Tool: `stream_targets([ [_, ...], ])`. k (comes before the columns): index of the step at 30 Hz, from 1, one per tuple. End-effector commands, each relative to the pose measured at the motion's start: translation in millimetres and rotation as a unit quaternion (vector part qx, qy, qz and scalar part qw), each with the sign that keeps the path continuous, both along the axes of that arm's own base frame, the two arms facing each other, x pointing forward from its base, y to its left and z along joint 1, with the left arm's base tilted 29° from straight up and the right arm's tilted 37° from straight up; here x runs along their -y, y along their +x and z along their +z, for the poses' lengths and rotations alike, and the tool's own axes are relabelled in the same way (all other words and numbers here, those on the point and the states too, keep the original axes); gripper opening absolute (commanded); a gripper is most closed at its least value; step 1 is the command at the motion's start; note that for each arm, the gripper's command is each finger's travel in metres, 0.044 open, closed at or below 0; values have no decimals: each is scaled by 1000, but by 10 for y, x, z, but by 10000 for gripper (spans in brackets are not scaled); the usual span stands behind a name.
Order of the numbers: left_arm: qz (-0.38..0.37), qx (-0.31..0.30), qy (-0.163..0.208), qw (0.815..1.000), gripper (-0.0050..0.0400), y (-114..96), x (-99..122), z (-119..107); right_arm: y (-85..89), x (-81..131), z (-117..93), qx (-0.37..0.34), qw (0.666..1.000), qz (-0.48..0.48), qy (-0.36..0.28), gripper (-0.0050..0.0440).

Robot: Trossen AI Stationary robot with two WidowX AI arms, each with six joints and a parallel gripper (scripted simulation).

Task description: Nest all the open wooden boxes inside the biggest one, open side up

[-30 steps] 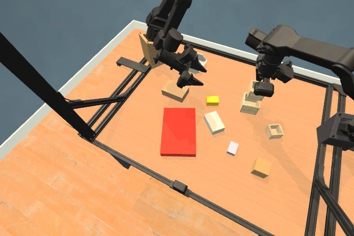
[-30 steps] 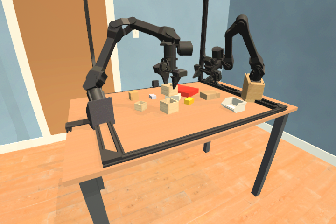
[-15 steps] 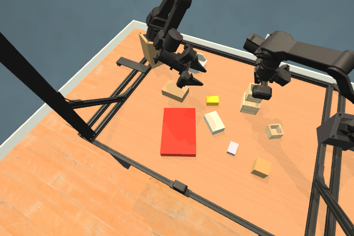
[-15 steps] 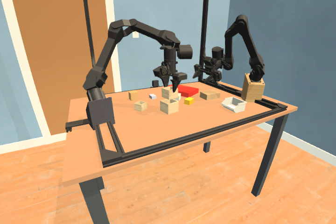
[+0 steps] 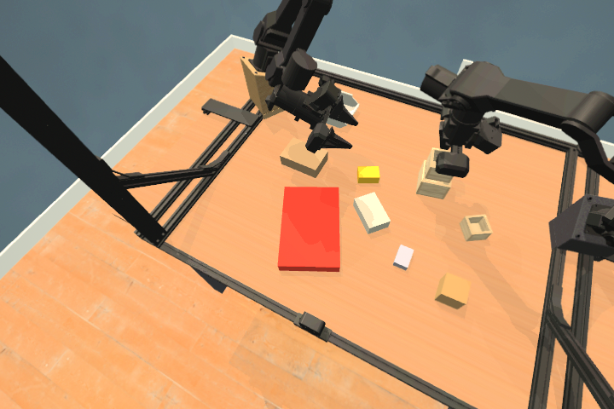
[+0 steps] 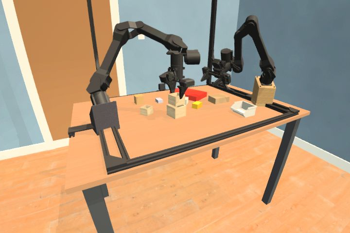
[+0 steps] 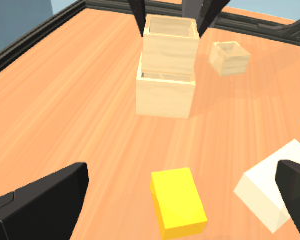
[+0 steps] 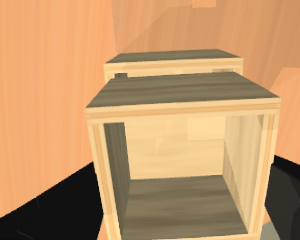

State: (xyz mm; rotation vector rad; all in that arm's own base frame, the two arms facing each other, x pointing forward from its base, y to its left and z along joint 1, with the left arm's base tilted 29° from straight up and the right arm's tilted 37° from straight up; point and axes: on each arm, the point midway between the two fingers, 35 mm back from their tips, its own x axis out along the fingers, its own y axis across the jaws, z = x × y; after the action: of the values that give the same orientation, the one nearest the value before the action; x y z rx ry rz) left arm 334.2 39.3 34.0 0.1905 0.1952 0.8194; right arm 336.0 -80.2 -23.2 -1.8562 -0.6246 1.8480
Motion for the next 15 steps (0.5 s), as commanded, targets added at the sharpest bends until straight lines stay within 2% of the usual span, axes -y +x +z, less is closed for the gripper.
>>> stream_targets([
  [1, 4, 3, -1, 1000, 400, -5, -12, 4, -29, -14, -8, -4, 1000, -3, 2, 0],
  [15, 4, 3, -1, 1000, 400, -5, -12, 4, -21, -34, -26, -4, 1000, -3, 2, 0],
])
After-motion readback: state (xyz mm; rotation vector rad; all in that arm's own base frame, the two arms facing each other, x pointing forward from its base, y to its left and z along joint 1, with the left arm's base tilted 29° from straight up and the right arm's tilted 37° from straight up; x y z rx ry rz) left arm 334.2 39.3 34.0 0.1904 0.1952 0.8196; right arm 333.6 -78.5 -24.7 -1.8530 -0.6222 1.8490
